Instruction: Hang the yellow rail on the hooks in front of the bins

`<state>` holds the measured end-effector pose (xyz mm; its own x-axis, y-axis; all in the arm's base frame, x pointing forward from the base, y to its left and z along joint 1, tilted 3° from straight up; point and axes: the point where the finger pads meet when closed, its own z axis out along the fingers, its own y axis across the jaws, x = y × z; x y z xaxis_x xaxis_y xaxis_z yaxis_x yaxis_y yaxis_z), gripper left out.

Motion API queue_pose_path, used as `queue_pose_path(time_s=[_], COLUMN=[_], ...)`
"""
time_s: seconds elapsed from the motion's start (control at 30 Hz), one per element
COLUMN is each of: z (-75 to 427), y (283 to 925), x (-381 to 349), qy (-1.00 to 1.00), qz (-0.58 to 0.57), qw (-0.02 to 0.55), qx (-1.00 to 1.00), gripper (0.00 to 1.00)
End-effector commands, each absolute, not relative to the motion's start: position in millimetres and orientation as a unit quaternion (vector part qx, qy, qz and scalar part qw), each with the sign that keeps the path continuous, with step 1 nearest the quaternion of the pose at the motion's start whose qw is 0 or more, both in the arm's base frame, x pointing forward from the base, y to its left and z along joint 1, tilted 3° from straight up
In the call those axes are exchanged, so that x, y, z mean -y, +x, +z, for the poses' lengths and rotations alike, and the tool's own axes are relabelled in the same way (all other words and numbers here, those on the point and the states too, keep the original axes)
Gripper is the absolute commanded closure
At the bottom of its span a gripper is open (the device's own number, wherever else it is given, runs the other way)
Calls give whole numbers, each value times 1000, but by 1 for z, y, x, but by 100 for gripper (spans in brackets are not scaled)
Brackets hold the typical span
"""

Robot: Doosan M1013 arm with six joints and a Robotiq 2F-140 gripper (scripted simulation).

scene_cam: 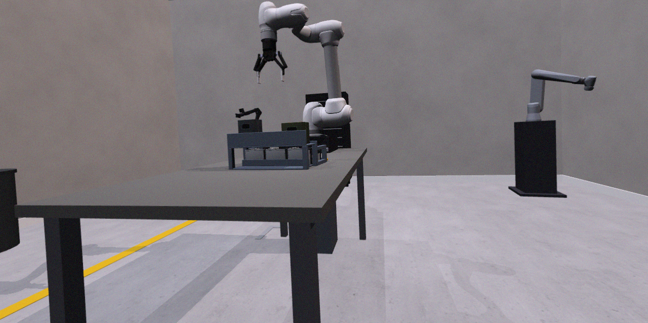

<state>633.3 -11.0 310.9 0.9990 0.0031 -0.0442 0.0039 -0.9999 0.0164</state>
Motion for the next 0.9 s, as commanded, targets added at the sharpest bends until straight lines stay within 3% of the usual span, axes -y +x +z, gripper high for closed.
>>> queue_pose_path(time_s=[0.0, 0.13, 0.3, 0.7, 0.87], z=[311, 311, 264, 264, 218], y=[633, 633, 635, 635, 637], x=[11, 11, -8, -8, -26], qy=[1000, 1000, 995, 995, 980], qz=[-22, -22, -22, -22, -22], qw=[8, 8, 11, 11, 13], qx=[-2, -2, 98, 98, 197], gripper=[0, 0, 0, 0, 0])
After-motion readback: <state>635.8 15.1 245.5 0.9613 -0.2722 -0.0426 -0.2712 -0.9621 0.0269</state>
